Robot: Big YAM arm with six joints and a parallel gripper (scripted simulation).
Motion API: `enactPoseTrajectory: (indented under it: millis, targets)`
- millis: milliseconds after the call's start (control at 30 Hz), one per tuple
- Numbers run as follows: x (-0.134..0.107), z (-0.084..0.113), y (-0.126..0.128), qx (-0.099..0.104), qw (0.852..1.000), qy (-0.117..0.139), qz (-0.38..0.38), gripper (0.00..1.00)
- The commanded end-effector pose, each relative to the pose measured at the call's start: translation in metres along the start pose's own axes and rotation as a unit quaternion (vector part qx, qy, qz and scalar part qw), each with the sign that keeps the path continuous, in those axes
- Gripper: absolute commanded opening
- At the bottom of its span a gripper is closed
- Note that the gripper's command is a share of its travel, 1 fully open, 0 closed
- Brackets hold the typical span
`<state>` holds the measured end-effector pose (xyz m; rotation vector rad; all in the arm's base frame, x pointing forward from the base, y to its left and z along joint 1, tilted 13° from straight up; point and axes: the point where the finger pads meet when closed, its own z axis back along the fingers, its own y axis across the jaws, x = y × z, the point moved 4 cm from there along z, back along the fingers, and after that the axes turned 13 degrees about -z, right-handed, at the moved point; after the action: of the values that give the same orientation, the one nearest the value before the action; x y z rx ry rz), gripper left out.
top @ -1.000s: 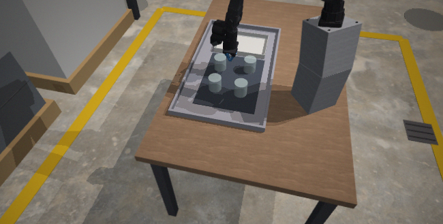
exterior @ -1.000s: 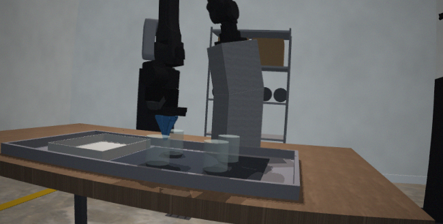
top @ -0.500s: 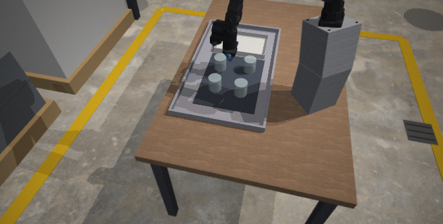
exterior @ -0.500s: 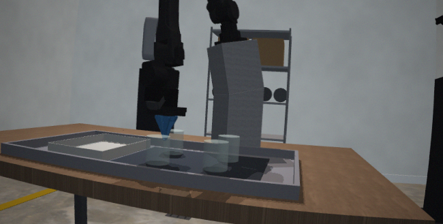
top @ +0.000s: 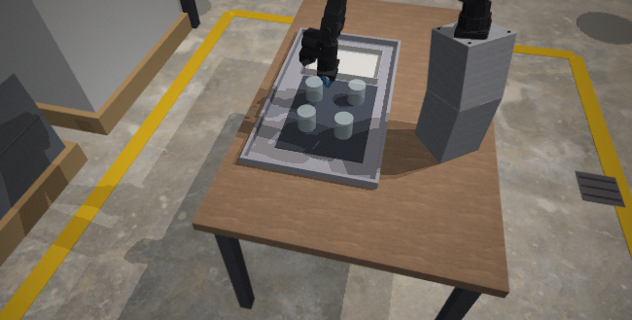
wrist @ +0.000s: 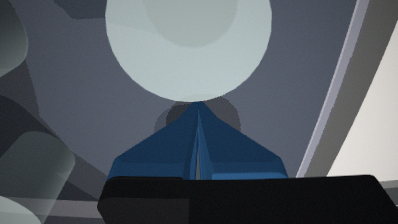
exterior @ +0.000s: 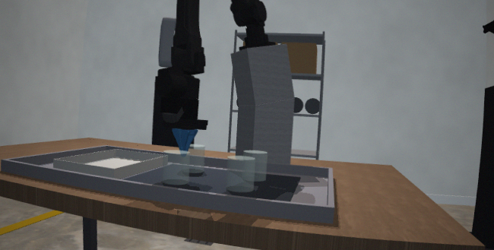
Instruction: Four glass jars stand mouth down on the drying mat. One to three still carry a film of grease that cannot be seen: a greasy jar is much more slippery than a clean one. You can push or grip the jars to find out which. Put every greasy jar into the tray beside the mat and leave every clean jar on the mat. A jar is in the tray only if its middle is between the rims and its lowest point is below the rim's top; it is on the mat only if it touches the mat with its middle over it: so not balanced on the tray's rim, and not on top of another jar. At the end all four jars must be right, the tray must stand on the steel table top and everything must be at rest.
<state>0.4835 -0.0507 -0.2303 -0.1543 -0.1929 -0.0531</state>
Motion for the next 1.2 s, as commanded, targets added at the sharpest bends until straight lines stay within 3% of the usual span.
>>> enactPoseTrajectory:
  millis: [0,1167]
  targets:
    - [-0.0048,-0.0089,0.0018,0.002,1.000,0.011,0.005,0.00]
    - [-0.0008,-0.0090,0.0028,0.002,1.000,0.011,0.005,0.00]
